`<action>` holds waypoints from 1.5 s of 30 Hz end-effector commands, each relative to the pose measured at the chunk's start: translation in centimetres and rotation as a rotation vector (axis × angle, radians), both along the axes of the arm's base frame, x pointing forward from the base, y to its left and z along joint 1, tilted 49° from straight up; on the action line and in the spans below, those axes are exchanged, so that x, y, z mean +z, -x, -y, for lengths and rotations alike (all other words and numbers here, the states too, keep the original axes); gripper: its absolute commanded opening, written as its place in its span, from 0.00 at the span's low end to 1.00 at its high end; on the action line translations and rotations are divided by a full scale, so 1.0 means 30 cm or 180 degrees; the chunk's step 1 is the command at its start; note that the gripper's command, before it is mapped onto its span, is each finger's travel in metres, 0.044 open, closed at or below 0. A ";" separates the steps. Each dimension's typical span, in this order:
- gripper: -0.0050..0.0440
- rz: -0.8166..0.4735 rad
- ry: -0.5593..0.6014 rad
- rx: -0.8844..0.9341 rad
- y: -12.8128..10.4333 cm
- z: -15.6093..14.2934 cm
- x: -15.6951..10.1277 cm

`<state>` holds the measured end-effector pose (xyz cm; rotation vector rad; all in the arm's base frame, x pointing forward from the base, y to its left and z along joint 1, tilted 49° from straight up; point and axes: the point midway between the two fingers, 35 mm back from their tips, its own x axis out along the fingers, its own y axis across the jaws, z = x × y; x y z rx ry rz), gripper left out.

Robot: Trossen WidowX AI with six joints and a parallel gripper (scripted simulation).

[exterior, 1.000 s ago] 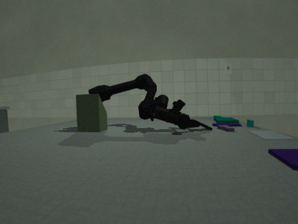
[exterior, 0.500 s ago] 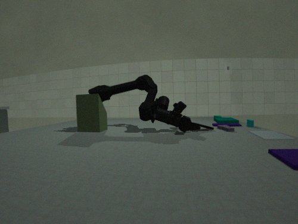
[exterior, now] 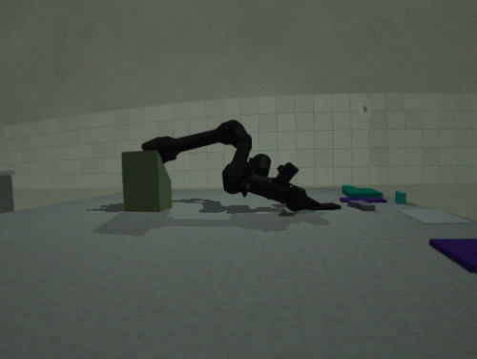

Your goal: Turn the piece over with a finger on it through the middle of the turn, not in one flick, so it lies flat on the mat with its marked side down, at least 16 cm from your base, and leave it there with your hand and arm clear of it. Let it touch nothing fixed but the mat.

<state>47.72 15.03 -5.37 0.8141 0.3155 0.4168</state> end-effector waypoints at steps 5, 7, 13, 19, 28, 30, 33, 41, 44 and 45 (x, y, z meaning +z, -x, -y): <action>1.00 0.0001 0.0000 0.0000 0.014 0.058 0.043; 1.00 0.0003 0.0000 -0.0001 0.028 0.115 0.086; 1.00 0.0006 -0.0001 -0.0001 0.064 0.259 0.194; 1.00 0.0006 -0.0001 -0.0001 0.064 0.259 0.194; 1.00 0.0016 -0.0019 -0.0043 0.050 0.258 0.185; 1.00 0.0016 -0.0019 -0.0043 0.050 0.258 0.185; 1.00 0.0016 -0.0019 -0.0043 0.050 0.258 0.185; 1.00 0.0014 -0.0020 -0.0041 0.051 0.259 0.186; 1.00 0.0014 -0.0020 -0.0041 0.051 0.259 0.186; 1.00 0.0014 -0.0020 -0.0041 0.051 0.259 0.186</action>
